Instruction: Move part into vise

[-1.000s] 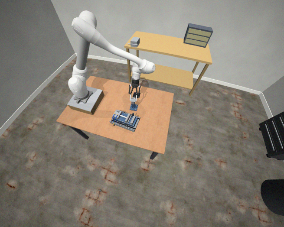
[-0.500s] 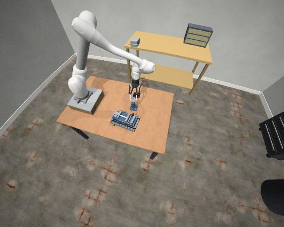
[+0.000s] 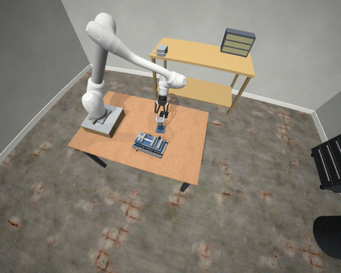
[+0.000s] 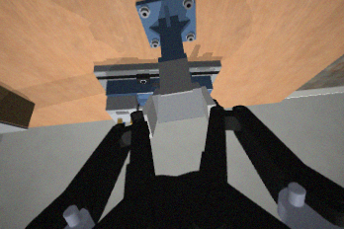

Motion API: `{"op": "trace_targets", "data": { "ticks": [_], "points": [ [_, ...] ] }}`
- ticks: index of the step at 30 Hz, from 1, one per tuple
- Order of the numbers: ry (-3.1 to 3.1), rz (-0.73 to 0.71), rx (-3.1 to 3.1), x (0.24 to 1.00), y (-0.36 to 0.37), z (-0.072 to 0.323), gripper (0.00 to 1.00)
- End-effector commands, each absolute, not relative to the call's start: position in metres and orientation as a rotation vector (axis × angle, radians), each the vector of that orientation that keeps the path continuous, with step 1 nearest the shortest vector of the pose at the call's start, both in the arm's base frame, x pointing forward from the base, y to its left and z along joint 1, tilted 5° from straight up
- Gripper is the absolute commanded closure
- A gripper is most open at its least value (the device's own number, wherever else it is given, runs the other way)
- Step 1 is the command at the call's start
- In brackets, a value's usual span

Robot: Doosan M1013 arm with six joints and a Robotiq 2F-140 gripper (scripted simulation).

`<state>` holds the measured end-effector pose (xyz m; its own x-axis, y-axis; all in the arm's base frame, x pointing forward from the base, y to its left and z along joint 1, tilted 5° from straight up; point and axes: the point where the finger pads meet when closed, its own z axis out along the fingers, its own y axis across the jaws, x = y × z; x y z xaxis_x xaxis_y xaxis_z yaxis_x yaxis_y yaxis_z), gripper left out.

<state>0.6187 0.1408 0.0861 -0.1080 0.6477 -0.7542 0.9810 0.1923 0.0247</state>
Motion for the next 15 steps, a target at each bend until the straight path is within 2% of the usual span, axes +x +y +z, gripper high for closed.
{"op": "trace_targets", "data": {
  "ticks": [1, 15],
  "points": [
    [1.822, -0.664, 1.528, 0.6204, 0.1426, 0.0883, 1.0],
    [1.822, -0.664, 1.528, 0.6196, 0.1426, 0.0901, 1.0]
  ]
}}
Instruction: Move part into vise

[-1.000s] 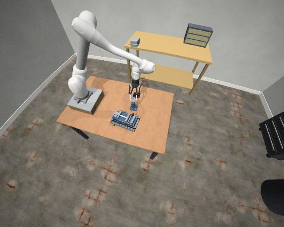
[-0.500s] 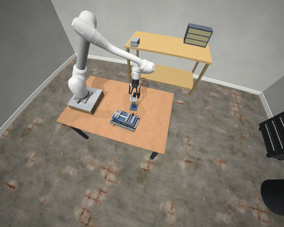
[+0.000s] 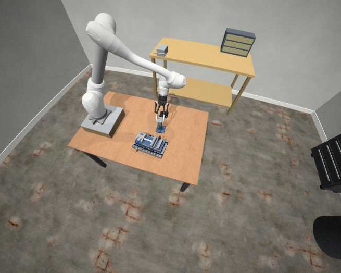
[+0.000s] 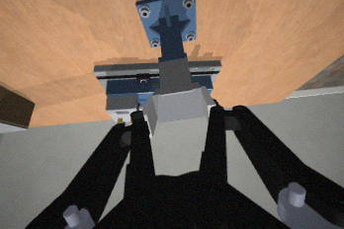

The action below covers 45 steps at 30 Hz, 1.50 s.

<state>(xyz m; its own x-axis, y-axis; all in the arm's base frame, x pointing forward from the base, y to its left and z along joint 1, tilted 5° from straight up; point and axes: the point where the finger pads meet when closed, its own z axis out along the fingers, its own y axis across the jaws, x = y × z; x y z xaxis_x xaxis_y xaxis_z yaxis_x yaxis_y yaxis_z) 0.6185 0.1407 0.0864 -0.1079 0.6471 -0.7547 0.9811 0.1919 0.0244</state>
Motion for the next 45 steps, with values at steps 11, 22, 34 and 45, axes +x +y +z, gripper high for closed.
{"op": "trace_targets", "data": {
  "ticks": [11, 22, 34, 45],
  "points": [
    [1.822, -0.664, 1.528, 0.618, 0.143, 0.094, 1.0],
    [1.822, -0.664, 1.528, 0.618, 0.143, 0.099, 1.0],
    [1.822, -0.664, 1.528, 0.618, 0.143, 0.106, 1.0],
    [1.822, -0.664, 1.528, 0.617, 0.144, 0.112, 1.0]
  ]
}}
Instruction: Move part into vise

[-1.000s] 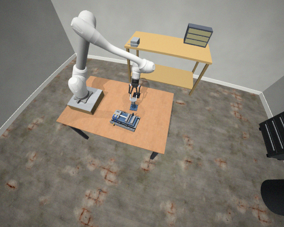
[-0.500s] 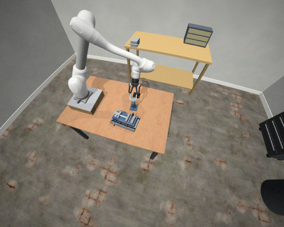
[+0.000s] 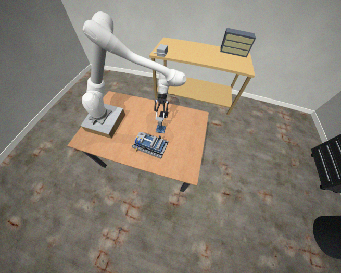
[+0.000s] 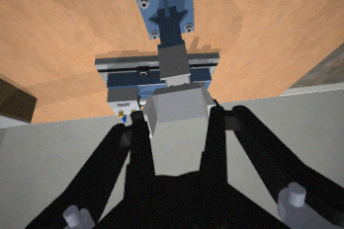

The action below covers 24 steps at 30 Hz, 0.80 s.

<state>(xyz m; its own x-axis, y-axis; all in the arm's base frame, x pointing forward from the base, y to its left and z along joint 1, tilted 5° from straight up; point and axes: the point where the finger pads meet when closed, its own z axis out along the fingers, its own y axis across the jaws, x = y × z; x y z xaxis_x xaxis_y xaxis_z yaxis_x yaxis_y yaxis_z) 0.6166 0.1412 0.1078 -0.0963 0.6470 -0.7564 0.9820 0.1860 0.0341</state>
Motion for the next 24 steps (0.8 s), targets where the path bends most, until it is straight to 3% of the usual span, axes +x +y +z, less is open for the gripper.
{"op": "trace_targets", "data": {
  "ticks": [1, 24],
  "points": [
    [1.822, -0.664, 1.528, 0.6173, 0.1438, 0.1123, 1.0],
    [1.822, -0.664, 1.528, 0.6171, 0.1441, 0.1179, 1.0]
  ]
}}
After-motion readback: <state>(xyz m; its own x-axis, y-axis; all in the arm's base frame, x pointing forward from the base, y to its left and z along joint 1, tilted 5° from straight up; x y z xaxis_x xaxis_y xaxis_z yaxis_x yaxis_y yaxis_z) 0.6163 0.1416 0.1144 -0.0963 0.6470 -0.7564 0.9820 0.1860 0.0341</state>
